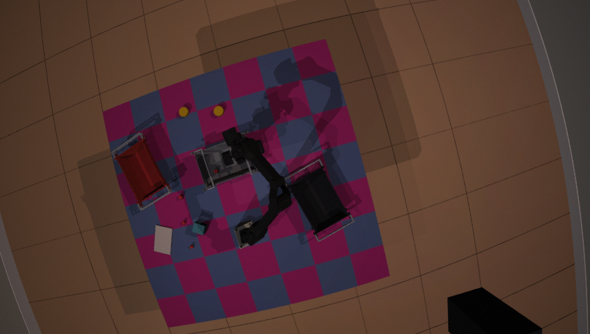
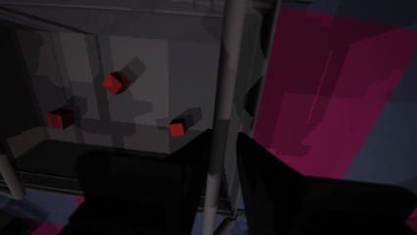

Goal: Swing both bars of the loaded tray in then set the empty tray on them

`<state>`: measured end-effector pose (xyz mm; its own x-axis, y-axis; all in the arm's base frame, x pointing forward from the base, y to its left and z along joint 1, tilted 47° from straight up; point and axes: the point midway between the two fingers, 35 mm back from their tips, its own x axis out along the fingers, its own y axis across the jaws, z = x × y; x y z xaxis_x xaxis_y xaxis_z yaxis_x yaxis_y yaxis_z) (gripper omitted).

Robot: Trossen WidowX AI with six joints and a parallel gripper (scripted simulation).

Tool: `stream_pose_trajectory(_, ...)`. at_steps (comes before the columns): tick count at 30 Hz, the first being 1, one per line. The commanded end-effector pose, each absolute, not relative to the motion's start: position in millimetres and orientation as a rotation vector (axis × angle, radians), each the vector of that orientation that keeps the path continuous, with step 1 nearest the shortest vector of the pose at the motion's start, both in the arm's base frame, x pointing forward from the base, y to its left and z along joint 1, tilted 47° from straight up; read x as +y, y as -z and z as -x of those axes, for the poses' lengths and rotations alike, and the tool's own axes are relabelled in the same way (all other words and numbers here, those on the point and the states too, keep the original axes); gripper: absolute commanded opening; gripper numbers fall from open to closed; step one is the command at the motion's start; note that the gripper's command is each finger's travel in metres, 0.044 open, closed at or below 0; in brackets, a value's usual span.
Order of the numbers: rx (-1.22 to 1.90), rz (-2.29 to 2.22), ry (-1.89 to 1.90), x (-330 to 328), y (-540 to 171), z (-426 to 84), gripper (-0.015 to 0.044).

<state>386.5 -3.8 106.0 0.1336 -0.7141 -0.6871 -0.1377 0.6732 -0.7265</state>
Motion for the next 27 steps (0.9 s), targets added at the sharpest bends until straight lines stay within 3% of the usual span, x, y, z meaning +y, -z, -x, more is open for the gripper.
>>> stream_pose_trajectory(1, 1.419, 0.774, 0.484, -4.2, -82.9, -383.5, 0.0084)
stream_pose_trajectory(27, 1.422, 0.777, 0.476, 20.2, -110.9, -380.6, 0.0084)
